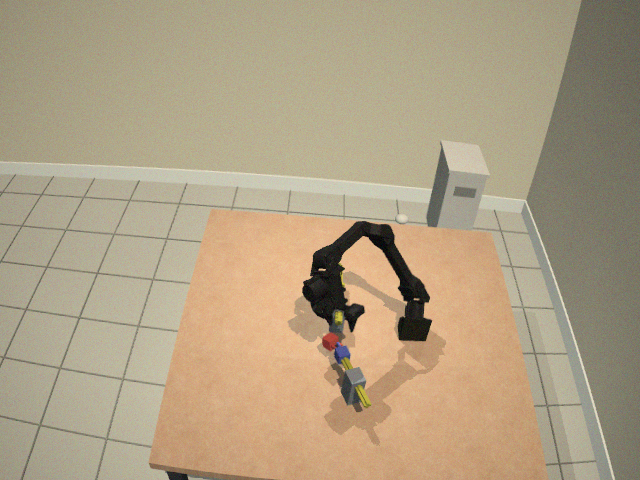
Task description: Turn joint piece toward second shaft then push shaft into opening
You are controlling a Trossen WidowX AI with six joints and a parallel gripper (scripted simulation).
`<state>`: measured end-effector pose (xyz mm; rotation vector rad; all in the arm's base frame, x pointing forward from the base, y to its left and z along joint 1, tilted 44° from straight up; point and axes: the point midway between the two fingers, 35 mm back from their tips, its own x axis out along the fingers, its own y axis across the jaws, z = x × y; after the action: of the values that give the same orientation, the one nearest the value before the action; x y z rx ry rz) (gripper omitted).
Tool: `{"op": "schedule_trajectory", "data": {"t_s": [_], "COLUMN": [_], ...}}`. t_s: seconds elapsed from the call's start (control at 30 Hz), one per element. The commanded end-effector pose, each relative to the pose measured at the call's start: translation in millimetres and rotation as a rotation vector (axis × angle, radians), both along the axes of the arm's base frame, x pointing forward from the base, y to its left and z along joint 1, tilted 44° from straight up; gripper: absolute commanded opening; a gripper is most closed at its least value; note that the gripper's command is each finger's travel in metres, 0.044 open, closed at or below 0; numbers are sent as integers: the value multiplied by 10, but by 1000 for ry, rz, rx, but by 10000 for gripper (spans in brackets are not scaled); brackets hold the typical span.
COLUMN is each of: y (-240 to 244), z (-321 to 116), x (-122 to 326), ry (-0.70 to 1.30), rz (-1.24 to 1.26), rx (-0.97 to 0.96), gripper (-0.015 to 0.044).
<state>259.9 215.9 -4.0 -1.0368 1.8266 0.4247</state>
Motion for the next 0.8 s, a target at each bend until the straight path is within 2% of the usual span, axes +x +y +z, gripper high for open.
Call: {"op": "schedule_trajectory", "data": {"t_s": [0.0,0.77], "y": [-26,-131], "z": [27,399], "x": [92,659], "ry": [-87,-711], "rz": [-69,-462], "rx": [-61,-282], "gripper": [440,440]}}
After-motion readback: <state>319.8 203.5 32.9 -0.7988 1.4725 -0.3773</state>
